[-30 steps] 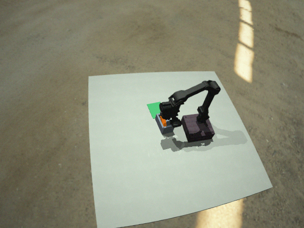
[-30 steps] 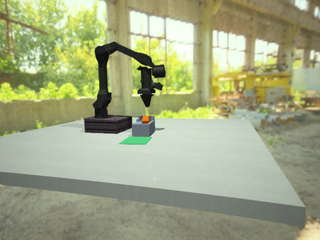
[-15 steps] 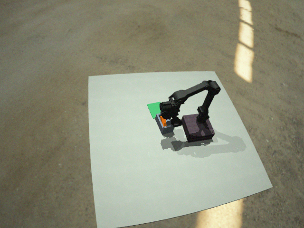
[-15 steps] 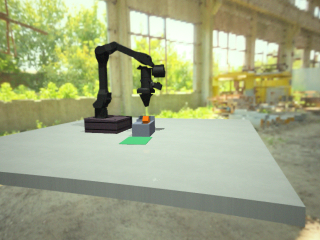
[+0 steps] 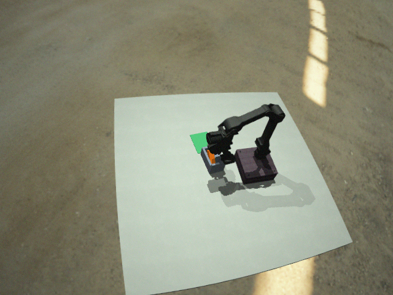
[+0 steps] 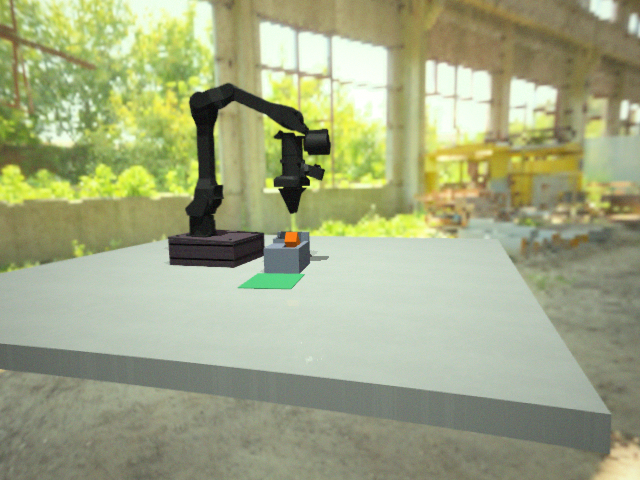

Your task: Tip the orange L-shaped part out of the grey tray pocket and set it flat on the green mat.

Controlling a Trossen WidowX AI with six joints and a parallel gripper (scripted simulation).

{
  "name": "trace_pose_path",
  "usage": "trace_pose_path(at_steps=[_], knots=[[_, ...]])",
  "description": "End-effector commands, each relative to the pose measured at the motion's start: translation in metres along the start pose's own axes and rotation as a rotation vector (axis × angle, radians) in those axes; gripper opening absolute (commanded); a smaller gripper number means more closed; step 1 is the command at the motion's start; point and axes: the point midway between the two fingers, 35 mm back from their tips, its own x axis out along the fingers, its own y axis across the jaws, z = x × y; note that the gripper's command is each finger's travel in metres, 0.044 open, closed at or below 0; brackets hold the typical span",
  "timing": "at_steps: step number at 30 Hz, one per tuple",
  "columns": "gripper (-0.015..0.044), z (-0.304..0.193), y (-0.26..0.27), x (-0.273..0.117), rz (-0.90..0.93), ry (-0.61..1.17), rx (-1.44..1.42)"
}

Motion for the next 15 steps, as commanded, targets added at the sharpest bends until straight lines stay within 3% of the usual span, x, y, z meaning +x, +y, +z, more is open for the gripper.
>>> trace_pose_path(at_steps=[1, 4, 15], knots=[[0.0206, 0.000, -0.001, 0.000, 0.000, 0.001, 0.020], [0.0280, 0.002, -0.009, 0.000, -0.001, 0.000, 0.189], [0.0280, 0.012, -0.071, -0.004, -0.003, -0.010, 1.401]])
